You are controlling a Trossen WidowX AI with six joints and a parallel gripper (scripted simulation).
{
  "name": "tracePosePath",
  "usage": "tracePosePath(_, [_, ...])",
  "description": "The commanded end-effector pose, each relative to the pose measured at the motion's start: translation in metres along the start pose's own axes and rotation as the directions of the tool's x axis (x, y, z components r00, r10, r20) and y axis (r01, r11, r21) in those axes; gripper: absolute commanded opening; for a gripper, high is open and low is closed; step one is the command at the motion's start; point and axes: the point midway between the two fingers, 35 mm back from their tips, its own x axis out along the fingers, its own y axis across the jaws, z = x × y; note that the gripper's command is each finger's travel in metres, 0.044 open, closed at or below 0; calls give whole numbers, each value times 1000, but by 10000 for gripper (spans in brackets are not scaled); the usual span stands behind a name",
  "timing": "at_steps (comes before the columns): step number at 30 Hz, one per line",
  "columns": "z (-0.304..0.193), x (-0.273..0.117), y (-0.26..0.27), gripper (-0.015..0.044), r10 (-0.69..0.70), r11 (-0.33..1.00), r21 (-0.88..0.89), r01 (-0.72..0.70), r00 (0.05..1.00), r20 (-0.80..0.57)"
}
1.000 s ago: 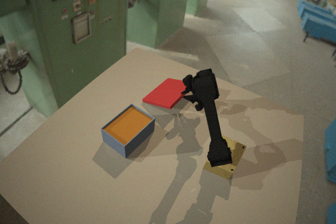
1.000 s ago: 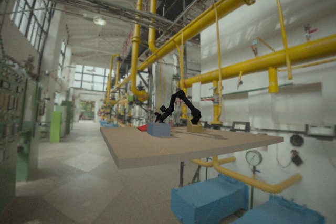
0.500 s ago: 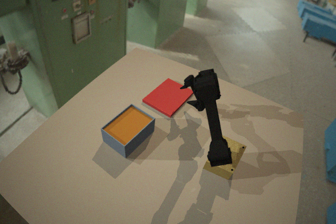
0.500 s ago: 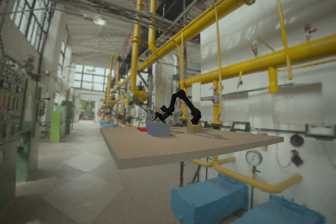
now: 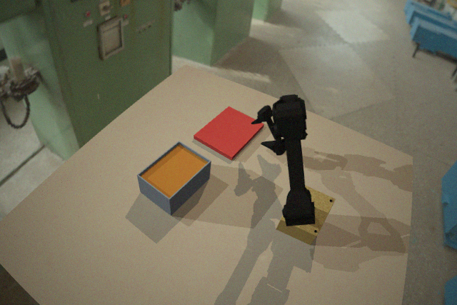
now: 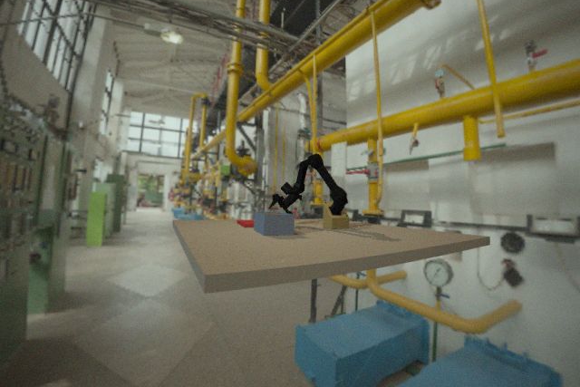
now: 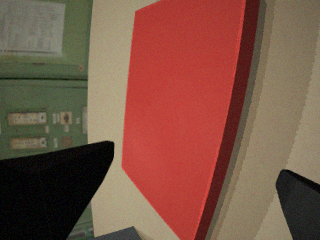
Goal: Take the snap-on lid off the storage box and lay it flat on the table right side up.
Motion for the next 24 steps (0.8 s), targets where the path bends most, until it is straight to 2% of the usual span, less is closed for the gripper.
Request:
tracePosePath(1, [-2,-5,-6,440,-1,1000,2,1,1000,-5])
tracePosePath(13, [-1,-24,-21,440,-2,1000,2,2,1000,-4])
tracePosePath(24, [1,-39,-7,440,-2,1000,2,2,1000,-3])
